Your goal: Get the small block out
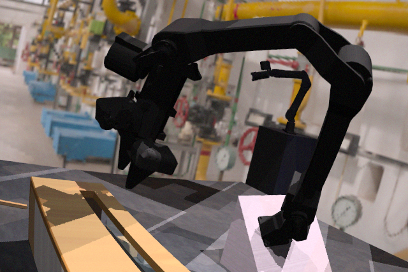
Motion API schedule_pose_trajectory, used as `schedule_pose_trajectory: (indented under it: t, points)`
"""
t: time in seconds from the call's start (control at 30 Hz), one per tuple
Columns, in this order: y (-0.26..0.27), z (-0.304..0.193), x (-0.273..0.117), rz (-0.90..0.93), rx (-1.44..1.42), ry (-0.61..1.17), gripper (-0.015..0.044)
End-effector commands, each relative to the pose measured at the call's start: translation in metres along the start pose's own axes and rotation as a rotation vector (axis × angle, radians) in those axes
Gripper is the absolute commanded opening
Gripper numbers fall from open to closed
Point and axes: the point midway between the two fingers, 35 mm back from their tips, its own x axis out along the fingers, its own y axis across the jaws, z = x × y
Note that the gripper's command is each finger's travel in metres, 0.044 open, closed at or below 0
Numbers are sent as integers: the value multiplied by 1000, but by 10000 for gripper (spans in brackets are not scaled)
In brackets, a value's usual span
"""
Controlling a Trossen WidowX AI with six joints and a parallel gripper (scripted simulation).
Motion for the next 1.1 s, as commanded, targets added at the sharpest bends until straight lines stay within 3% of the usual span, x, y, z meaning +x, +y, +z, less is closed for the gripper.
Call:
schedule_pose_trajectory:
  t: [0.0, 0.53, 1.07]
  points:
    - [-6, -11, 5, 141, 941, -17, 285]
    - [-11, -16, 3, 284, 1847, 60, 285]
    - [-16, -21, -1, 429, 2731, 280, 285]
